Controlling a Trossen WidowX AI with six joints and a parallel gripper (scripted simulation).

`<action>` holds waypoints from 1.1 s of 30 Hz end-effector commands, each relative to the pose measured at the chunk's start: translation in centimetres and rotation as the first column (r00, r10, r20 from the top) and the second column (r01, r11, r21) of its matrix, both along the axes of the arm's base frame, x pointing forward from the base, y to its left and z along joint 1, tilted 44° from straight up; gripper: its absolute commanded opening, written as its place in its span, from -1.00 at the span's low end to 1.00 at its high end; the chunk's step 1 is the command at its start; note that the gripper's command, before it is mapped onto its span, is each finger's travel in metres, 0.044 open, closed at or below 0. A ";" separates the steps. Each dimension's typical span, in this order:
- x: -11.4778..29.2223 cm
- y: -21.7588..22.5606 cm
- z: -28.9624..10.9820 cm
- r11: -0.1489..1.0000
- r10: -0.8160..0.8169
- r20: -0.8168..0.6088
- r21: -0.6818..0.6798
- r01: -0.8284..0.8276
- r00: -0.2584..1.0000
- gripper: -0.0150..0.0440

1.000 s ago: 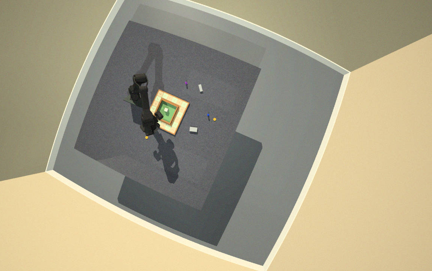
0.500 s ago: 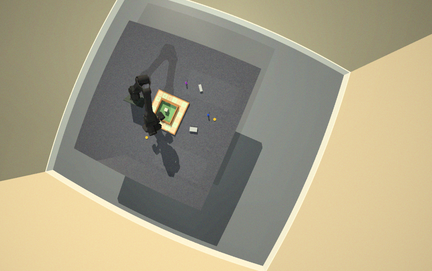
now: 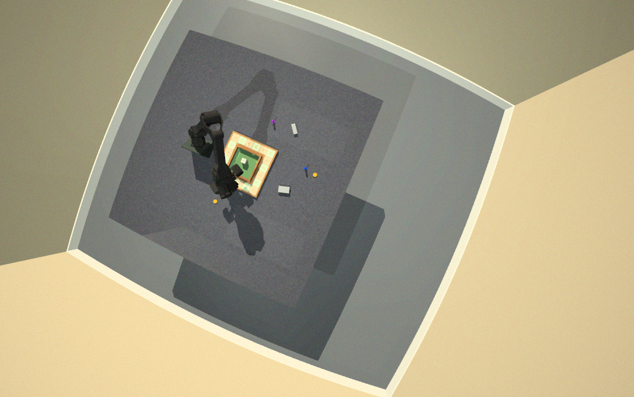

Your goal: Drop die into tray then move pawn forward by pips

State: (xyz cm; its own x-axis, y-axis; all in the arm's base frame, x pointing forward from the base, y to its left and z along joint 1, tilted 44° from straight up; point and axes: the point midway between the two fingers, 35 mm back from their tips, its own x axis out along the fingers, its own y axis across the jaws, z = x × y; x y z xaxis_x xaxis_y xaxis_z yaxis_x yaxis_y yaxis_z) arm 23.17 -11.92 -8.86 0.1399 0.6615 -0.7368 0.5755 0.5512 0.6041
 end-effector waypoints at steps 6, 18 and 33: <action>0.0 -0.1 0.1 1.000 0.000 0.001 -0.001 0.000 1.000 0.31; -1.1 -3.3 4.5 1.000 0.013 0.014 0.000 -0.013 1.000 1.00; -6.6 0.0 15.6 0.956 0.292 0.254 -0.094 -0.276 0.922 1.00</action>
